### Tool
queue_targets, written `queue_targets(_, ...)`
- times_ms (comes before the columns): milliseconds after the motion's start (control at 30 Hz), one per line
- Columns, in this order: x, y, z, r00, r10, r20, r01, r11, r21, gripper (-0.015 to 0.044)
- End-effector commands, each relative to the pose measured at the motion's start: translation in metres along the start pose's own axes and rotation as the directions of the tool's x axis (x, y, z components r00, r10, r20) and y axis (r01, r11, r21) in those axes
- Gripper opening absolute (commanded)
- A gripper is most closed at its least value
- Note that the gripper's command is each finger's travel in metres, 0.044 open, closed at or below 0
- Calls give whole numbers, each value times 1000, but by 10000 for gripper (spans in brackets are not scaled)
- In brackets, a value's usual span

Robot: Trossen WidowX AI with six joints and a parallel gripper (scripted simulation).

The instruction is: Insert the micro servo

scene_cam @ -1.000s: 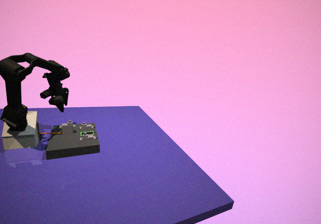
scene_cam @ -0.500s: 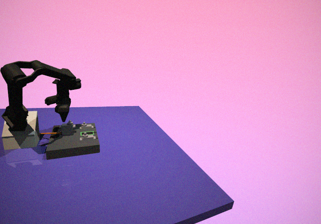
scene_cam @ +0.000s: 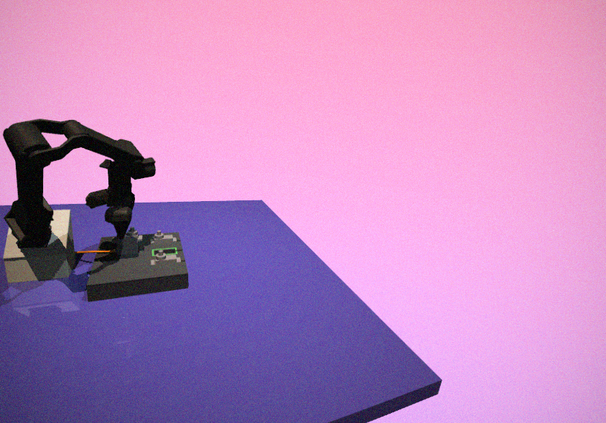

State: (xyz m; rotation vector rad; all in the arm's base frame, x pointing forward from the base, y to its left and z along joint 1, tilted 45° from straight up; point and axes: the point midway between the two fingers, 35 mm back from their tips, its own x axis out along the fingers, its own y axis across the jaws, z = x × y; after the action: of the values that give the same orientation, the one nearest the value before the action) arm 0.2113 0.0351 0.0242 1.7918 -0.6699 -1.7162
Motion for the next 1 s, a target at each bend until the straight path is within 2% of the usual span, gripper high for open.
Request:
queue_targets(0,8,1,2,1000,9,3,-9,1000,-12,440)
queue_targets(233,17,1,3,1000,10,3,-10,1000,-12,440)
queue_targets(633,17,1,3,1000,10,3,-10,1000,-12,125)
queue_targets(833,17,1,3,1000,10,3,-10,1000,-12,85)
queue_targets(933,12,1,2,1000,9,3,-9,1000,-12,6)
queue_targets(967,9,1,2,1000,9,3,-9,1000,-12,0)
